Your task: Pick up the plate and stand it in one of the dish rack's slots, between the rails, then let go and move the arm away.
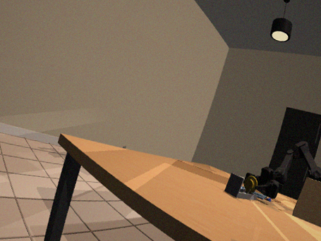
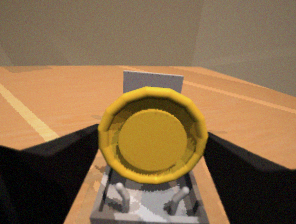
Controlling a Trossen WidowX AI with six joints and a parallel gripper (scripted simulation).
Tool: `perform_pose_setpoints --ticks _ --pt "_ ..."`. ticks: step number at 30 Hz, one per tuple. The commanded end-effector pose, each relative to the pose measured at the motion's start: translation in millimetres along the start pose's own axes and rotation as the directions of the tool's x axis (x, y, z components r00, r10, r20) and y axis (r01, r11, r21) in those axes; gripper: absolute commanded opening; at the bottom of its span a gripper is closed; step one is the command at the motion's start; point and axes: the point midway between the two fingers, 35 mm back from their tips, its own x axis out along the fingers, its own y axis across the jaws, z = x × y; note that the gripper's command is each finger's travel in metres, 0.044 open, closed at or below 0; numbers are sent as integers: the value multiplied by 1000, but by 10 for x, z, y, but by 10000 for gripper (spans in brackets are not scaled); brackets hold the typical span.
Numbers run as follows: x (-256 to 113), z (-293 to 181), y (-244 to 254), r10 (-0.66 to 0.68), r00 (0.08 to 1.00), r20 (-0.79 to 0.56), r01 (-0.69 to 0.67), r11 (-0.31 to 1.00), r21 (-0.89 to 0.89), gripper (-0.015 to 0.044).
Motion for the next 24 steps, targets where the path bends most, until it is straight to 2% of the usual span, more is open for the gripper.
perform_pose_setpoints --ticks 1,12,24 --pt "9 -40 -11 -5 1000 7 5 1000 -8 0" --pt "0 0 0 0 1000 0 0 1000 0 0" --pt "0 -9 -1 -1 1000 0 1 1000 -3 315"
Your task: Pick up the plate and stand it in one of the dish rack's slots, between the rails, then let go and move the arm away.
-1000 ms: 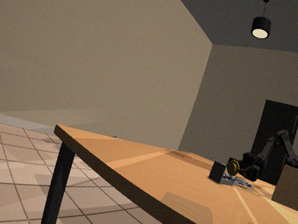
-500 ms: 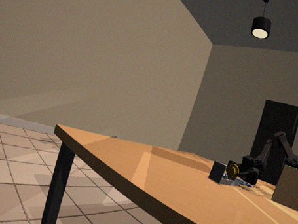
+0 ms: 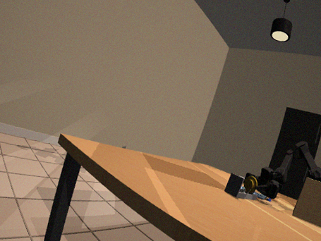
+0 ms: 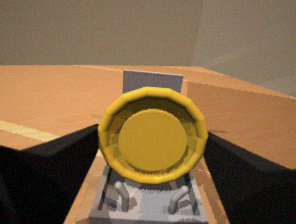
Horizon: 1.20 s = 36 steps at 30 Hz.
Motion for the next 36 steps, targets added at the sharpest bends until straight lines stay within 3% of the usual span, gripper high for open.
perform_pose_setpoints --ticks 1,4,11,21,26,36 --pt "1 -1 2 0 1000 0 0 1000 0 341" --pt "1 -1 2 0 1000 0 0 1000 0 400" --pt "-3 70 -18 3 1000 -1 -3 1000 1 400" --pt "-92 1138 -144 16 1000 14 -16 1000 15 400" --pt "-86 1156 -146 24 1000 3 -24 999 34 400" --pt "-21 1146 -23 139 974 -178 -83 953 290 400"
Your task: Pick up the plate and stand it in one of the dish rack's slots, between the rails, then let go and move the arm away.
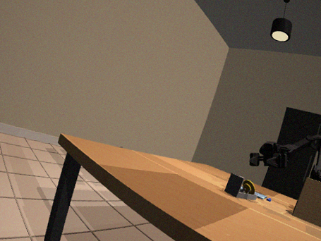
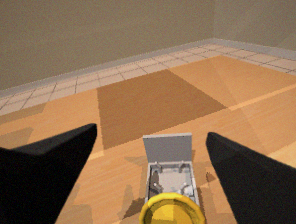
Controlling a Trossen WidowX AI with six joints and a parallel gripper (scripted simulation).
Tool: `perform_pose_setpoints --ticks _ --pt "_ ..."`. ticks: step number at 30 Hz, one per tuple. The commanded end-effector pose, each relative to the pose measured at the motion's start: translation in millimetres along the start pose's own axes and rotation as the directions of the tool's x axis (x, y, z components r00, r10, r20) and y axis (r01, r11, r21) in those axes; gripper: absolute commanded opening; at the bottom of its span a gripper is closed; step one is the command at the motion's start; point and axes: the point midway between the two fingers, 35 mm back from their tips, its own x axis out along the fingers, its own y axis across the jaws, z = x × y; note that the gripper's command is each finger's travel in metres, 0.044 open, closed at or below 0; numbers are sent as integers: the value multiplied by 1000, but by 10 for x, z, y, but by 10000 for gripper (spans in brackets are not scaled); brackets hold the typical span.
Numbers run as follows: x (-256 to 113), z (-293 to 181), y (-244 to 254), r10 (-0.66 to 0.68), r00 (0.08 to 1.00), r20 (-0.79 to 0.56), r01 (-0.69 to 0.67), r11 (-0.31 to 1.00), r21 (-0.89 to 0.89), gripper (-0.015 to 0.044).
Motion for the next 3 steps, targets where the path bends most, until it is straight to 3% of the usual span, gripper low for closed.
perform_pose_setpoints --ticks 1,3 --pt "12 14 24 21 997 -79 -14 996 91 400" --pt "14 8 52 35 992 -124 -17 990 140 400"
